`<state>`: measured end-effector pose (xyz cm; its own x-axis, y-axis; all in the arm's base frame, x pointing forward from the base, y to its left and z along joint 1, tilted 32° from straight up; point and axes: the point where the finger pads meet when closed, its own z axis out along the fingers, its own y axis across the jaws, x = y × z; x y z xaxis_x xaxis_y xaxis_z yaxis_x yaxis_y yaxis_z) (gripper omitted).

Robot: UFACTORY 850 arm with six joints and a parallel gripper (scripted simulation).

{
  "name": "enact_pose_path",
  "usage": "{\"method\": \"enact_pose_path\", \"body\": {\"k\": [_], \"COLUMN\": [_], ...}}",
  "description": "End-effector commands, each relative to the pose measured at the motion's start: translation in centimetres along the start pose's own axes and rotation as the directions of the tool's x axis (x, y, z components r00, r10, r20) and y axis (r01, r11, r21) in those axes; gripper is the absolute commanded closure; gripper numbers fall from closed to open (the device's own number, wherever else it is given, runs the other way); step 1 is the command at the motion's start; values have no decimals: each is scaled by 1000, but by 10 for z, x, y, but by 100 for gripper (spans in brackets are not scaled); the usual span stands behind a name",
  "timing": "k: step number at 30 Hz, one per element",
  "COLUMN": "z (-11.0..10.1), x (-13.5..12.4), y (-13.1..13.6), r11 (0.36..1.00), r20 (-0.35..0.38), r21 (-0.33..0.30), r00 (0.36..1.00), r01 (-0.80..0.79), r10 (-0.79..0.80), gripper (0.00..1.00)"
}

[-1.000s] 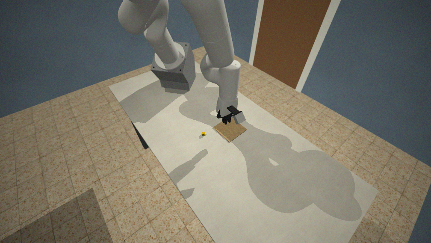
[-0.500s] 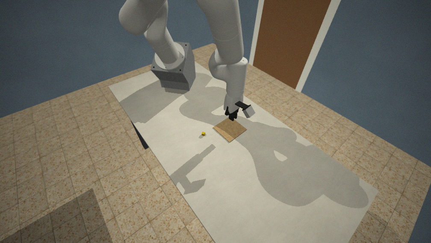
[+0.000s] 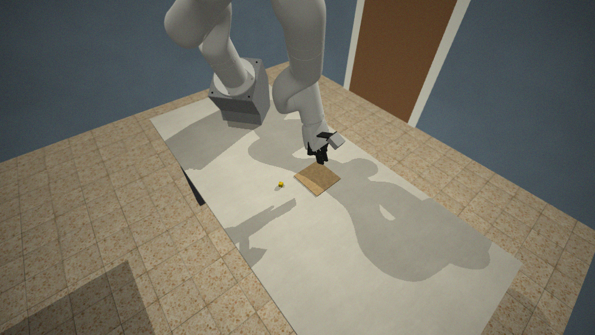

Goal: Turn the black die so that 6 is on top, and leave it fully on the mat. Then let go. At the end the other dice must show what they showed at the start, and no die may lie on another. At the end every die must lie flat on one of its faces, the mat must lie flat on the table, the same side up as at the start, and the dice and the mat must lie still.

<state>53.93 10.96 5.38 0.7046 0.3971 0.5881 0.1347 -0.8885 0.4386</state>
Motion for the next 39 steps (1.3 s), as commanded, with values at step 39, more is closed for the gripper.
{"method": "enact_pose_path", "body": {"k": [39], "z": [37], "x": [-23], "y": [3], "r11": [1000], "r20": [-479], "r21": [3], "r00": [878], "r01": [-8], "r10": [8], "gripper": [89]}}
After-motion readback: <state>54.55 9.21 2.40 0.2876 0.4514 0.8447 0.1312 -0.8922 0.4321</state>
